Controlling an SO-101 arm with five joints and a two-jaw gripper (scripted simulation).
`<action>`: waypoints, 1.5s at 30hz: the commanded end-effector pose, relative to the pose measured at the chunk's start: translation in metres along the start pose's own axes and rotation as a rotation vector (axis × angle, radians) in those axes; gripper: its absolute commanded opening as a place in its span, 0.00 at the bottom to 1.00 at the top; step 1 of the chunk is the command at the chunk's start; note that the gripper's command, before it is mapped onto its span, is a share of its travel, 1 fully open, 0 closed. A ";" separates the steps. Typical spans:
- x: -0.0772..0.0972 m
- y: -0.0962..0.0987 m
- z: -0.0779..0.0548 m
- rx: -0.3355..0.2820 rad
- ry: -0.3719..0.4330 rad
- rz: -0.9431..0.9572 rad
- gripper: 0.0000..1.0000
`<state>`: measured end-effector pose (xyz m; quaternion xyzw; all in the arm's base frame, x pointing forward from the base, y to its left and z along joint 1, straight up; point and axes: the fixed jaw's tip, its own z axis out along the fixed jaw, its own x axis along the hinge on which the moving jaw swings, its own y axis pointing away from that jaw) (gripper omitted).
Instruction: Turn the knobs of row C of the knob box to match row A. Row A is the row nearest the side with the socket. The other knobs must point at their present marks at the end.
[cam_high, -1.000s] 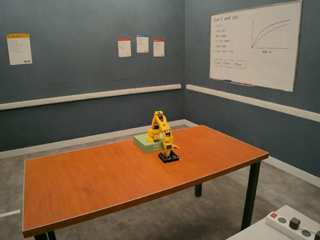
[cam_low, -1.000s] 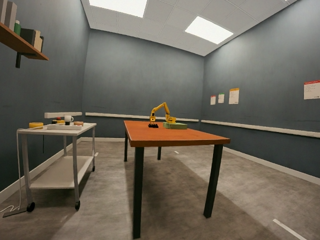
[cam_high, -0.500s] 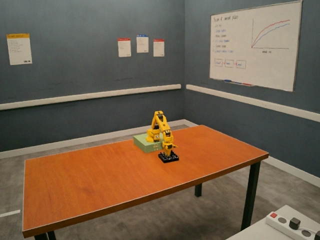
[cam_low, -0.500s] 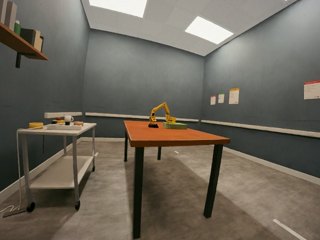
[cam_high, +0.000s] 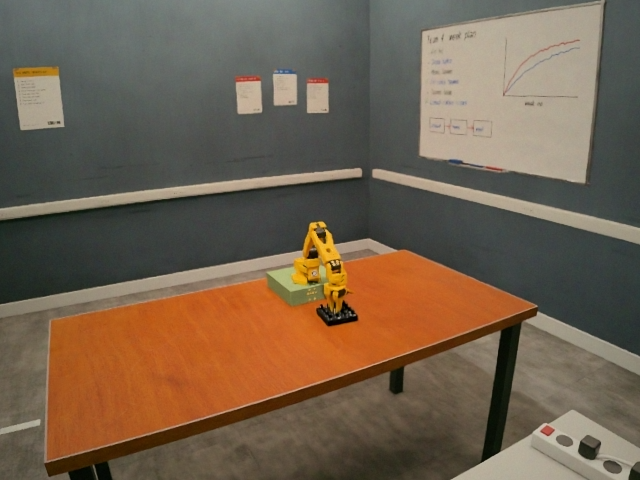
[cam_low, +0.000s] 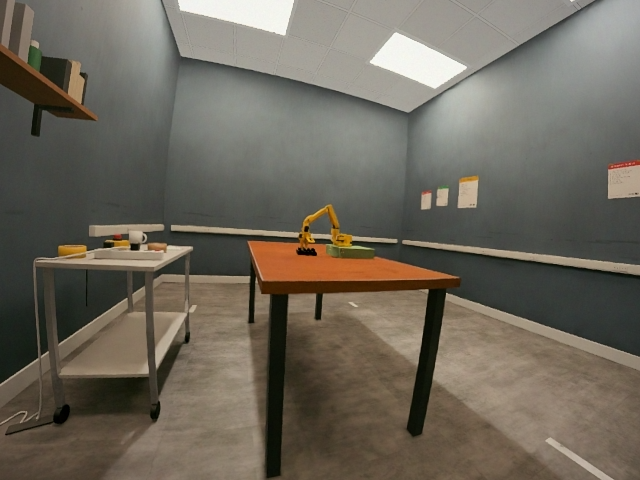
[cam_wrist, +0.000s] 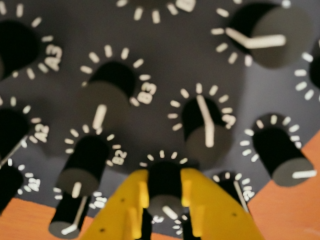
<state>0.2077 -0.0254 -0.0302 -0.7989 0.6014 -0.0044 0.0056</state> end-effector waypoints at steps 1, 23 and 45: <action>0.001 0.002 0.001 -0.014 0.000 -0.038 0.01; 0.001 0.002 0.001 -0.014 -0.001 -0.073 0.01; 0.001 0.005 0.001 -0.014 -0.001 -0.073 0.08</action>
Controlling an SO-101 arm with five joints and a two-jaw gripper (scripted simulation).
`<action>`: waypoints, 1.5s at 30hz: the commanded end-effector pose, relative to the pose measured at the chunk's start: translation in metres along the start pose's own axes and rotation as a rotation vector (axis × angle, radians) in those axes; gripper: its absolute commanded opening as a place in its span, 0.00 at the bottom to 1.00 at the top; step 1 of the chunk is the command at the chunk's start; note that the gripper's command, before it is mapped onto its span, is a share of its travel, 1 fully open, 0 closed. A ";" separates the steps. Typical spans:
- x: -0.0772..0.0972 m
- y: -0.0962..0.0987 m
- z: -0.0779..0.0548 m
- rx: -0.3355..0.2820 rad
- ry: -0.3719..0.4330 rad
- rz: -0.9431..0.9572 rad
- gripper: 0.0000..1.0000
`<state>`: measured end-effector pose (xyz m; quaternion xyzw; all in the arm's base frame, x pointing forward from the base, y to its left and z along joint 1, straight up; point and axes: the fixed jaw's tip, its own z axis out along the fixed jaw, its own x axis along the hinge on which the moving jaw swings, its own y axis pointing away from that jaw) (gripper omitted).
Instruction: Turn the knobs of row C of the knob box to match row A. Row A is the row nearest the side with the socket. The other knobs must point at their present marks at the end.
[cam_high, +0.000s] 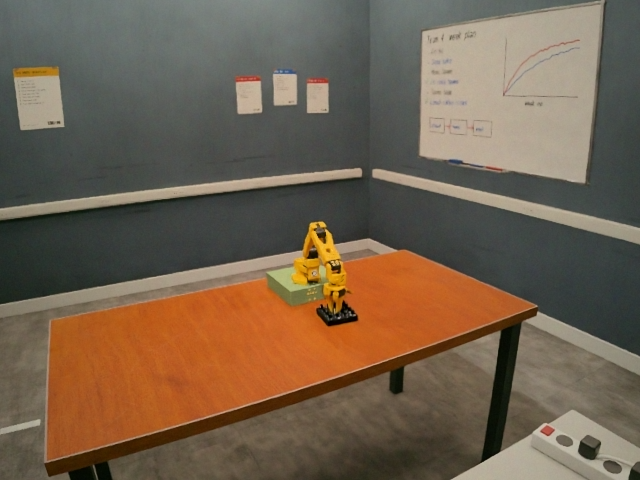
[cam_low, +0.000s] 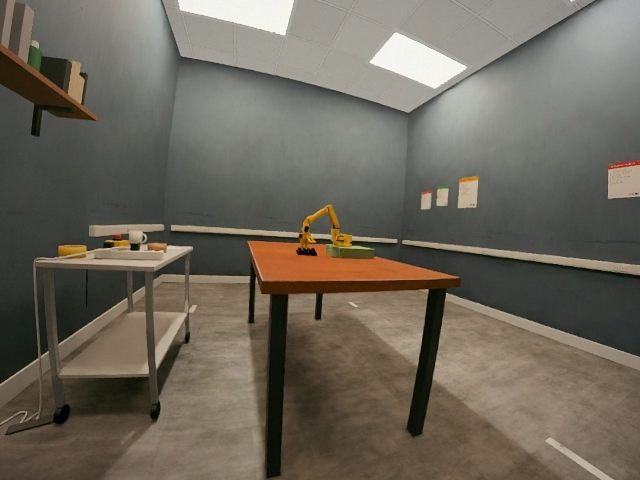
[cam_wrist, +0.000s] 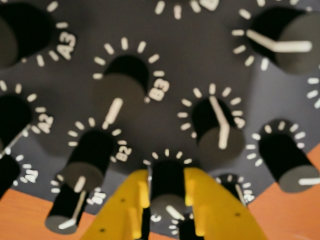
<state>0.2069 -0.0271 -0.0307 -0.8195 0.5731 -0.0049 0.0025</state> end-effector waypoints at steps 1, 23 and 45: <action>0.000 0.004 0.001 -0.009 -0.005 -0.003 0.08; 0.000 0.004 -0.007 -0.009 -0.005 -0.003 0.08; 0.000 0.004 -0.033 -0.009 -0.005 -0.003 0.08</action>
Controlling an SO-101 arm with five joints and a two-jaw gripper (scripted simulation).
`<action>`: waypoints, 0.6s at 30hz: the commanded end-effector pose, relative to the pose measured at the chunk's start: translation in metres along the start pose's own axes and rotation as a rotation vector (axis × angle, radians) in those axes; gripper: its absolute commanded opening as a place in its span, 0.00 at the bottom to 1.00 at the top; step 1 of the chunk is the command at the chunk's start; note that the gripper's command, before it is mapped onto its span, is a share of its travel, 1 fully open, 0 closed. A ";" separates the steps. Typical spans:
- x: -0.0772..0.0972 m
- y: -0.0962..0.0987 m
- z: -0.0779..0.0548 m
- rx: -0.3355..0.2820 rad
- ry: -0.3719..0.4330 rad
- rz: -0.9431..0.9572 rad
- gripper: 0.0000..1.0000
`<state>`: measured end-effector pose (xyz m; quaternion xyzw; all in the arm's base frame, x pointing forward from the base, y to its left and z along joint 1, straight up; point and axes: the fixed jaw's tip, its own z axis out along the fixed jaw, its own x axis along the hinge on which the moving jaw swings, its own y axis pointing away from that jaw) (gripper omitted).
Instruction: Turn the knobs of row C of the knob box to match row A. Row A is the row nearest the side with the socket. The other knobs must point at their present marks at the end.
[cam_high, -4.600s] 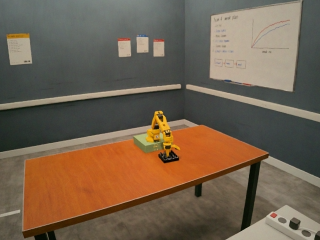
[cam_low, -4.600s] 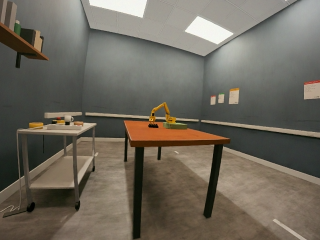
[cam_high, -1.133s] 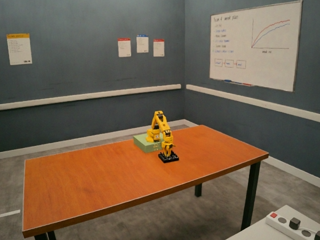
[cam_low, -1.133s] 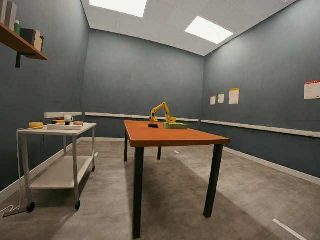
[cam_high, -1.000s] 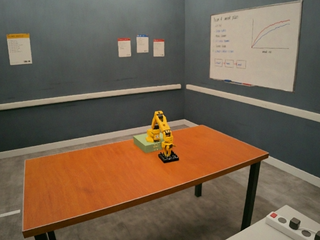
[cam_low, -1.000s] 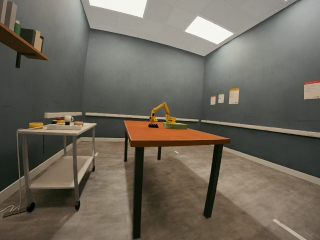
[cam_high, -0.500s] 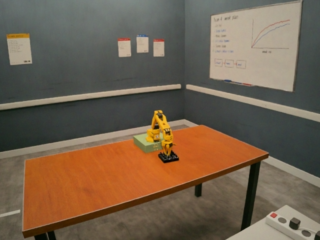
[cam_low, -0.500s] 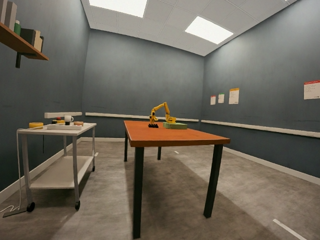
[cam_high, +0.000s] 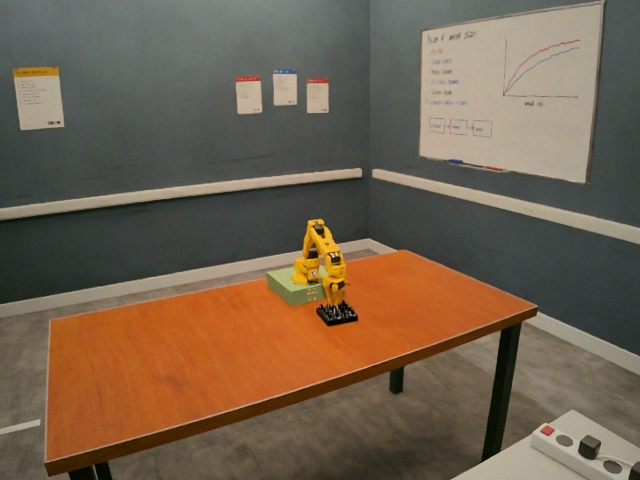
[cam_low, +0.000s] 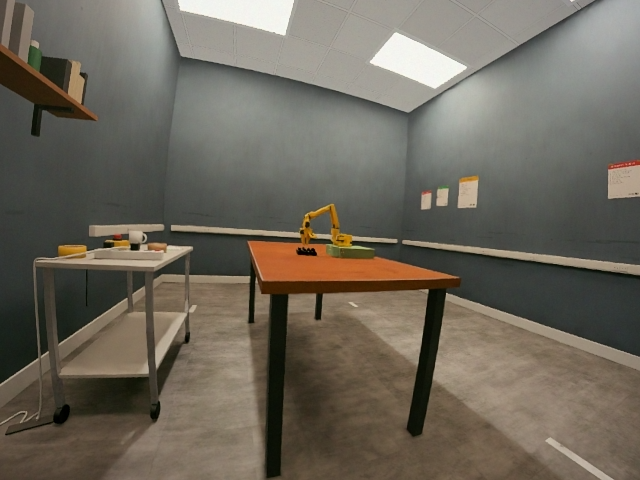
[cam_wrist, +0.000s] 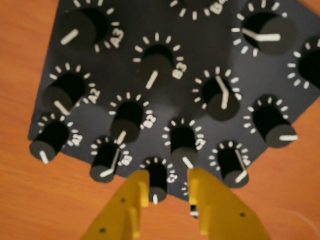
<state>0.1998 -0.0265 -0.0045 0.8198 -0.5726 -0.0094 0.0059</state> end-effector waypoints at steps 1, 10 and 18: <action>0.003 -0.002 -0.008 0.021 0.009 -0.002 0.08; 0.003 -0.002 -0.011 0.021 0.009 -0.002 0.08; 0.002 -0.001 -0.011 0.021 0.009 -0.002 0.08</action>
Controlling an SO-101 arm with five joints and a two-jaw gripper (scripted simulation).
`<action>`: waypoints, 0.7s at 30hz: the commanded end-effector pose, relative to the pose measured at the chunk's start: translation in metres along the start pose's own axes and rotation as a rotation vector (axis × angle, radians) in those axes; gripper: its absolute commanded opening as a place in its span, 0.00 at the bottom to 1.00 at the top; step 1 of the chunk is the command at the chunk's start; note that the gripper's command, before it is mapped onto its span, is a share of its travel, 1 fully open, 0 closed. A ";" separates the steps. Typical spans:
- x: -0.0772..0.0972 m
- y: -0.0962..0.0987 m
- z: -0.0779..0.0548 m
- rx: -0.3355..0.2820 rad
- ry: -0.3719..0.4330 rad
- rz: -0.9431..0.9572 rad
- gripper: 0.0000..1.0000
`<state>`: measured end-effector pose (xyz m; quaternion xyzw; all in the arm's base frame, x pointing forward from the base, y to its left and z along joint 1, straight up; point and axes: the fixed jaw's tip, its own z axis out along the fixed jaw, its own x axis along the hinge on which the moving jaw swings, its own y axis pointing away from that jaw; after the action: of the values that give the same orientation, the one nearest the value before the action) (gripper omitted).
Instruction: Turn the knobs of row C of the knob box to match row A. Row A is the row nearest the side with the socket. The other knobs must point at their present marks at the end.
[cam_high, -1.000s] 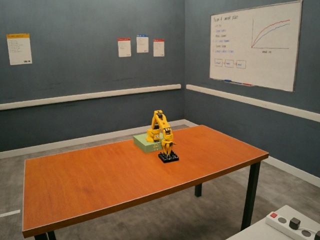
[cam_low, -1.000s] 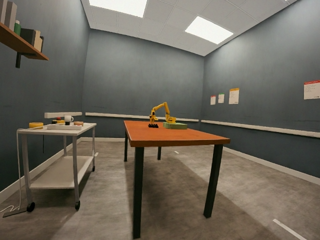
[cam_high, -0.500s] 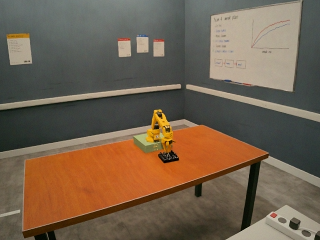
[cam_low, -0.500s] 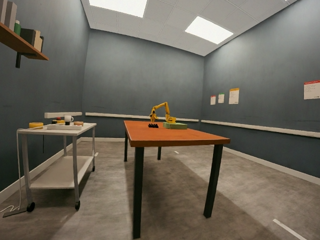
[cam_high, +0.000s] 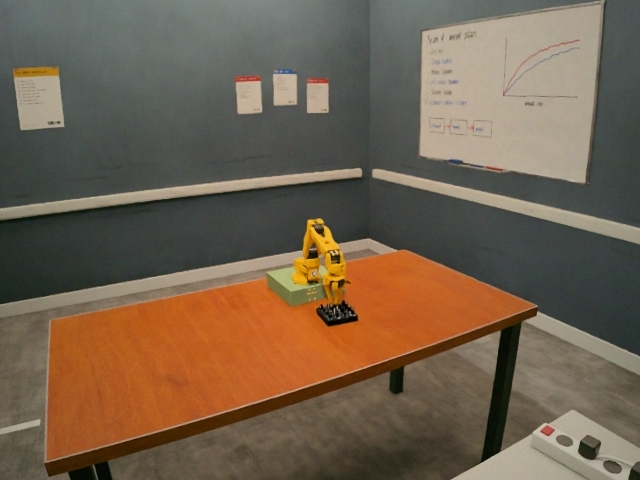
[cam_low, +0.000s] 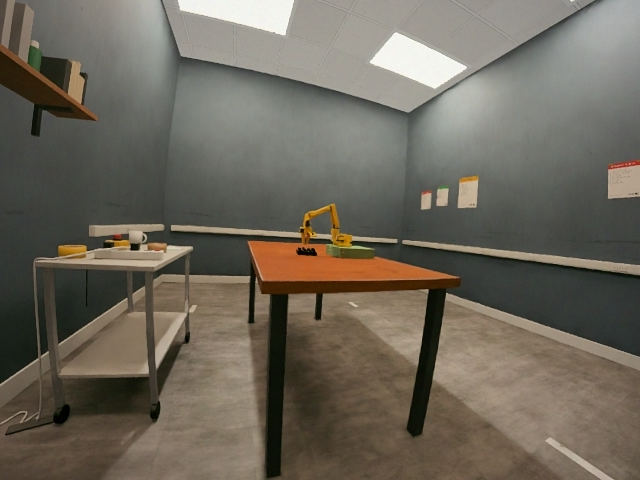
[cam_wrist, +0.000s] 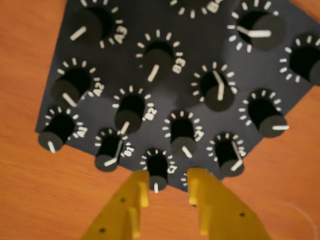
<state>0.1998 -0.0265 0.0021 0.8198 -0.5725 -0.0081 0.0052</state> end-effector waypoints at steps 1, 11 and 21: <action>0.002 0.000 -0.005 0.018 0.007 -0.002 0.08; -0.006 0.016 -0.007 0.018 0.008 -0.002 0.08; -0.015 0.032 -0.007 0.018 0.008 -0.002 0.08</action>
<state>0.1682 -0.0229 0.0083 0.8199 -0.5725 -0.0068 0.0045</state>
